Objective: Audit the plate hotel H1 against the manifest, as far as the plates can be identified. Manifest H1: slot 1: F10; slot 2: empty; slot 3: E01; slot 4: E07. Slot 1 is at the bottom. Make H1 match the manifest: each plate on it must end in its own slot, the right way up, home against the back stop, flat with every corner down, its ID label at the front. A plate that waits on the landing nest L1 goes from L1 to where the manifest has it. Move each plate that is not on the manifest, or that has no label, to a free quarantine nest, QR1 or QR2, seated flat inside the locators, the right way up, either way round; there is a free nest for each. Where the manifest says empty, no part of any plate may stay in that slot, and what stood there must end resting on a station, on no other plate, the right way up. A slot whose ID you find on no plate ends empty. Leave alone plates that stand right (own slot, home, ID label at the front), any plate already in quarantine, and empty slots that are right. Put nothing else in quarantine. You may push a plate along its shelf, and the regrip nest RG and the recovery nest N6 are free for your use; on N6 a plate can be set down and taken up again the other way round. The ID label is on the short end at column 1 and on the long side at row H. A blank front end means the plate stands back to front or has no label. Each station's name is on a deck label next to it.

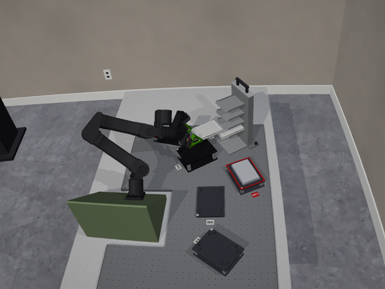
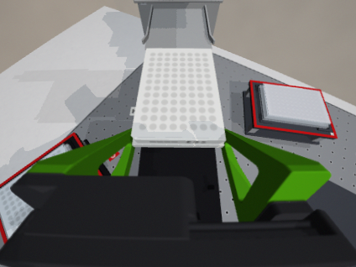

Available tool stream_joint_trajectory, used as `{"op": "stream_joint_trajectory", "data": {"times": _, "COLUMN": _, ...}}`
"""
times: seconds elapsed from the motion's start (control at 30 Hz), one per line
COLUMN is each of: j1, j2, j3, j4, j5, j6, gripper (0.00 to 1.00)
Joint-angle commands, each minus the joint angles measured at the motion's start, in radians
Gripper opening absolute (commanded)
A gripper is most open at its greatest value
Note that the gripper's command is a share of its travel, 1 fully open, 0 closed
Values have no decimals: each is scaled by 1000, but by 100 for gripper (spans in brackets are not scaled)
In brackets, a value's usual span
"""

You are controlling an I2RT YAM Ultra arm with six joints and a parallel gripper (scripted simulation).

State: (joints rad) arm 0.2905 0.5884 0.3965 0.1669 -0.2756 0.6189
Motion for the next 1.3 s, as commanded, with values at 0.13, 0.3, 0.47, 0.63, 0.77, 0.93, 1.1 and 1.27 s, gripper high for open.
{"op": "stream_joint_trajectory", "data": {"times": 0.13, "j1": 3, "j2": -67, "j3": -13, "j4": -31, "j5": 20, "j6": 0, "gripper": 86}}
{"op": "stream_joint_trajectory", "data": {"times": 0.3, "j1": 5, "j2": -91, "j3": -21, "j4": -48, "j5": 22, "j6": 0, "gripper": 86}}
{"op": "stream_joint_trajectory", "data": {"times": 0.47, "j1": 9, "j2": -134, "j3": -34, "j4": -77, "j5": 26, "j6": 0, "gripper": 86}}
{"op": "stream_joint_trajectory", "data": {"times": 0.63, "j1": 14, "j2": -177, "j3": -47, "j4": -108, "j5": 30, "j6": 0, "gripper": 86}}
{"op": "stream_joint_trajectory", "data": {"times": 0.77, "j1": 17, "j2": -213, "j3": -56, "j4": -135, "j5": 34, "j6": 0, "gripper": 86}}
{"op": "stream_joint_trajectory", "data": {"times": 0.93, "j1": 21, "j2": -240, "j3": -62, "j4": -156, "j5": 37, "j6": 1, "gripper": 86}}
{"op": "stream_joint_trajectory", "data": {"times": 1.1, "j1": 13, "j2": -261, "j3": -61, "j4": -177, "j5": 29, "j6": 0, "gripper": 86}}
{"op": "stream_joint_trajectory", "data": {"times": 1.27, "j1": -11, "j2": -266, "j3": -51, "j4": -193, "j5": 5, "j6": 0, "gripper": 86}}
